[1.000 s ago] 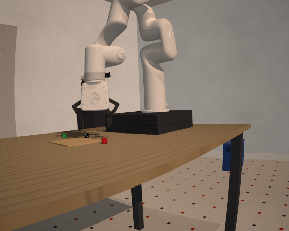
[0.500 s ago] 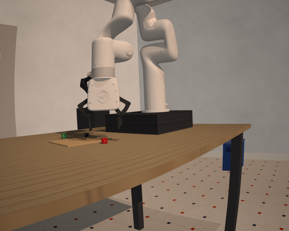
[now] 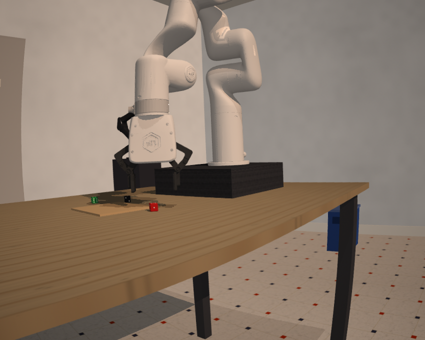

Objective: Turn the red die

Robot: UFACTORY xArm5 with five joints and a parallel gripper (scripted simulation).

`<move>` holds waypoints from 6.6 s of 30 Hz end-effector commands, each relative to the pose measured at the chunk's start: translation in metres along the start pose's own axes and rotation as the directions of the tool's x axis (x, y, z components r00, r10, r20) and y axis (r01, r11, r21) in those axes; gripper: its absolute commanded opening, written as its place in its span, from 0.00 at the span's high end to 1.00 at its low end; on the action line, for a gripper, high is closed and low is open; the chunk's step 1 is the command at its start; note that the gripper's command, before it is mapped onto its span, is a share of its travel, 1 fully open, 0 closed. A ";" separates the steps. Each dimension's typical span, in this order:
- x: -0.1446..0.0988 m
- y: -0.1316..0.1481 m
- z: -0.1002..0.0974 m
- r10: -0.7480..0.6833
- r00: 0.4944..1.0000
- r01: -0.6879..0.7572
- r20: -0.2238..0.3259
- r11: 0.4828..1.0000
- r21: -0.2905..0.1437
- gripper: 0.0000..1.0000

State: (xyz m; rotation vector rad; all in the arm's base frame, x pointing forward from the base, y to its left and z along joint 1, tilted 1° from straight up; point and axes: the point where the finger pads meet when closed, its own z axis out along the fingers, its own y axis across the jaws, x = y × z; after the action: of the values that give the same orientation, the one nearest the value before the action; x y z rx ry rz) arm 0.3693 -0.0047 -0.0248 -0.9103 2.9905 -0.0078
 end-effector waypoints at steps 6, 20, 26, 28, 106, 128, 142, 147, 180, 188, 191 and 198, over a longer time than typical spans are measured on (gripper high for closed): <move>-0.001 -0.001 -0.001 0.000 1.000 0.000 0.002 1.000 0.002 0.00; -0.001 -0.001 -0.001 0.000 1.000 0.000 0.002 1.000 0.002 0.00; -0.001 -0.001 -0.002 0.000 1.000 0.000 0.003 1.000 0.002 0.00; -0.001 0.000 -0.008 0.000 1.000 0.000 0.003 1.000 0.002 0.00; -0.039 0.000 -0.077 0.510 0.860 -0.510 0.004 0.860 -0.001 0.00; -0.038 0.002 -0.054 0.942 0.336 -0.942 0.002 0.336 -0.003 0.00; -0.037 0.003 -0.049 0.977 0.213 -0.977 0.001 0.213 -0.003 0.69; -0.037 0.003 -0.049 0.977 0.213 -0.977 0.001 0.213 -0.003 0.69; -0.037 0.003 -0.048 0.977 0.213 -0.977 0.001 0.213 -0.003 0.69; -0.037 0.003 -0.045 0.977 0.213 -0.977 0.002 0.213 -0.003 0.69; -0.037 0.003 -0.042 0.977 0.212 -0.977 0.002 0.212 -0.003 0.69; -0.038 0.004 -0.033 0.977 0.212 -0.977 0.002 0.212 -0.003 0.69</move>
State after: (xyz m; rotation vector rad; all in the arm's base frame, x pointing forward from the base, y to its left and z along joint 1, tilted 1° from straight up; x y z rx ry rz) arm 0.3966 0.0191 0.0114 1.1681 2.8999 0.0109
